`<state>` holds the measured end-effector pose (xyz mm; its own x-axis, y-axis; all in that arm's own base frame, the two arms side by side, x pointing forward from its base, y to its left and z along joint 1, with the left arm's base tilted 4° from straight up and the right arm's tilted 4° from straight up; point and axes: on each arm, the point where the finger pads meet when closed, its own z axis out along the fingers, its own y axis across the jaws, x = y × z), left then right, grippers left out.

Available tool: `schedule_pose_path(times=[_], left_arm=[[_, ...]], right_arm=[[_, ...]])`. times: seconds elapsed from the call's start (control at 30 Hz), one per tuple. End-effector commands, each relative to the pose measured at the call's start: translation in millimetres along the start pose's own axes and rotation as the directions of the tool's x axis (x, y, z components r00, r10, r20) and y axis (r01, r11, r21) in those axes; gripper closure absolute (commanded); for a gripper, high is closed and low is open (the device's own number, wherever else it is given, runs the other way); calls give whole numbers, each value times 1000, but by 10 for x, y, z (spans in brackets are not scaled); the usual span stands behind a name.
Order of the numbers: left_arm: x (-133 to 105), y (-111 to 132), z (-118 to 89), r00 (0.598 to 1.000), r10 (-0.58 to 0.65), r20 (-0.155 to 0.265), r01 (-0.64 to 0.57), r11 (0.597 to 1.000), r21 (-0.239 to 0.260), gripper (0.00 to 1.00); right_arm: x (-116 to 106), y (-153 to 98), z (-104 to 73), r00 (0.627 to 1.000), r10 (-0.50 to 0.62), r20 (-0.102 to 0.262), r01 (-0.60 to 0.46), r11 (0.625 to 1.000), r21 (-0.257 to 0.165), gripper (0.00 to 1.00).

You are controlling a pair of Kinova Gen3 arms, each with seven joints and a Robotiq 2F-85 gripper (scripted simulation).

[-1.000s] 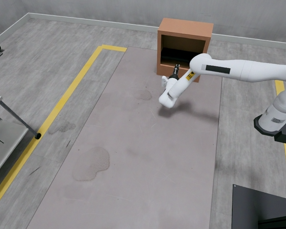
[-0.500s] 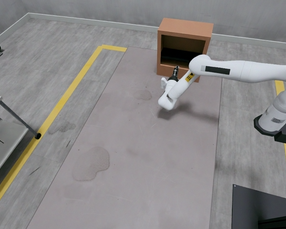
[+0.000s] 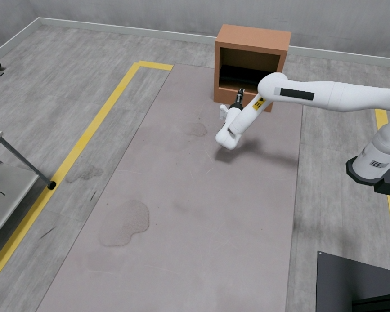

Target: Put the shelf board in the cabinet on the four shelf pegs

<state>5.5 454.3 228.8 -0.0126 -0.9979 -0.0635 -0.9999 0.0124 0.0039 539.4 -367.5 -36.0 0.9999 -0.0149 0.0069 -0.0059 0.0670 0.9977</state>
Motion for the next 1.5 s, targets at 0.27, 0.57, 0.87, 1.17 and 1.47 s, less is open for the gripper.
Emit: schedule_pose_path(times=[0.27, 0.57, 0.87, 1.17, 1.47], left_arm=[[-3, 1, -7, 1000, 0, 2, 0, 1000, 0, 2], [-3, 1, -7, 1000, 0, 2, 0, 1000, 0, 2], [-3, 1, -7, 1000, 0, 2, 0, 1000, 0, 2], [-3, 1, -7, 1000, 0, 2, 0, 1000, 0, 2], [-3, 1, -7, 1000, 0, 2, 0, 1000, 0, 2]], right_arm=[[7, 210, 3, 1000, 3, 0, -3, 1000, -1, 571], [7, 342, 3, 1000, 3, 0, -3, 1000, -1, 571], [7, 345, 3, 1000, 3, 0, -3, 1000, -1, 571], [7, 345, 3, 1000, 3, 0, -3, 1000, -1, 571], [7, 345, 3, 1000, 3, 0, -3, 1000, -1, 571]])
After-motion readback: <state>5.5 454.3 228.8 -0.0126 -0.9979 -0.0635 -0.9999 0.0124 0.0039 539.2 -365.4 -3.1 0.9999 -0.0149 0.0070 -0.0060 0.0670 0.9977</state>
